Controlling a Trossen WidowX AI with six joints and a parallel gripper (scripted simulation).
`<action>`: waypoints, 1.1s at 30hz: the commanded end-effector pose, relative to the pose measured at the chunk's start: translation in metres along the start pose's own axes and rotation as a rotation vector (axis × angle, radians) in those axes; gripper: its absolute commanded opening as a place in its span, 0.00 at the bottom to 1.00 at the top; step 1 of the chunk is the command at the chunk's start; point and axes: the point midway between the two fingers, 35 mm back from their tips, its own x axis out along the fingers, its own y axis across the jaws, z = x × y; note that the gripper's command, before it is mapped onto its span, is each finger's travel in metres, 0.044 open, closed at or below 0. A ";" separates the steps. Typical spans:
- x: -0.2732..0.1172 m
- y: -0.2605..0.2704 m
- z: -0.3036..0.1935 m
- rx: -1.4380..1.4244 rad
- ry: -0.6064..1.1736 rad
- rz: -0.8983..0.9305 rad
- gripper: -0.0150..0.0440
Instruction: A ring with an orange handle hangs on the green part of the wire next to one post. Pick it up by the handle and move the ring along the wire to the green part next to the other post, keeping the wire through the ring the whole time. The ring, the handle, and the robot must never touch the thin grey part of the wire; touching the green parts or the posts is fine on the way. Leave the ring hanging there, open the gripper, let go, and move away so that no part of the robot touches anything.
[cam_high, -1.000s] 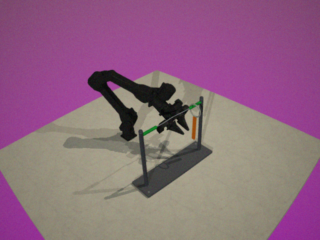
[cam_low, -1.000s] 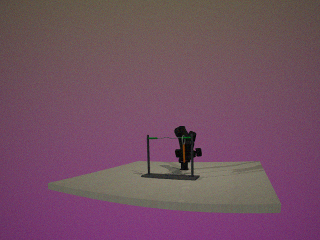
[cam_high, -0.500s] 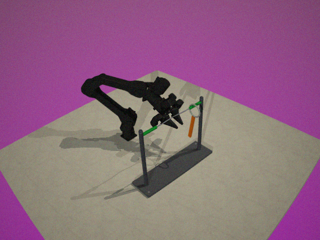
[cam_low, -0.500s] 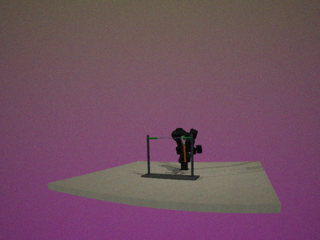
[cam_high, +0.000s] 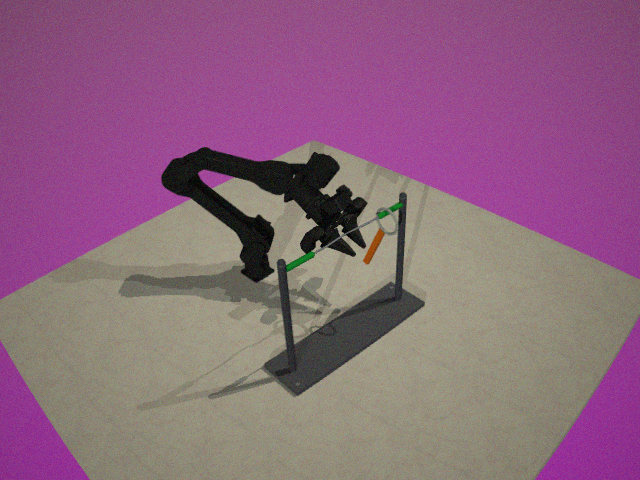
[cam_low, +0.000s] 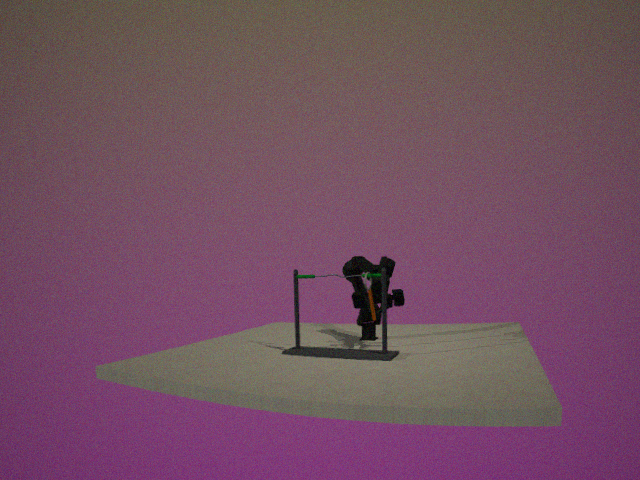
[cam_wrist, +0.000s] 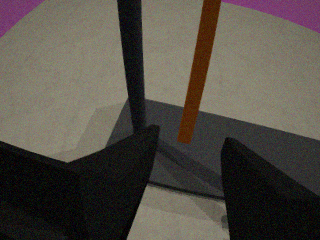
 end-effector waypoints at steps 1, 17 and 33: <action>-0.001 0.000 0.001 0.004 -0.003 -0.002 0.53; -0.050 -0.002 0.000 -0.001 -0.002 0.001 0.93; -0.050 -0.002 0.000 -0.001 -0.002 0.001 1.00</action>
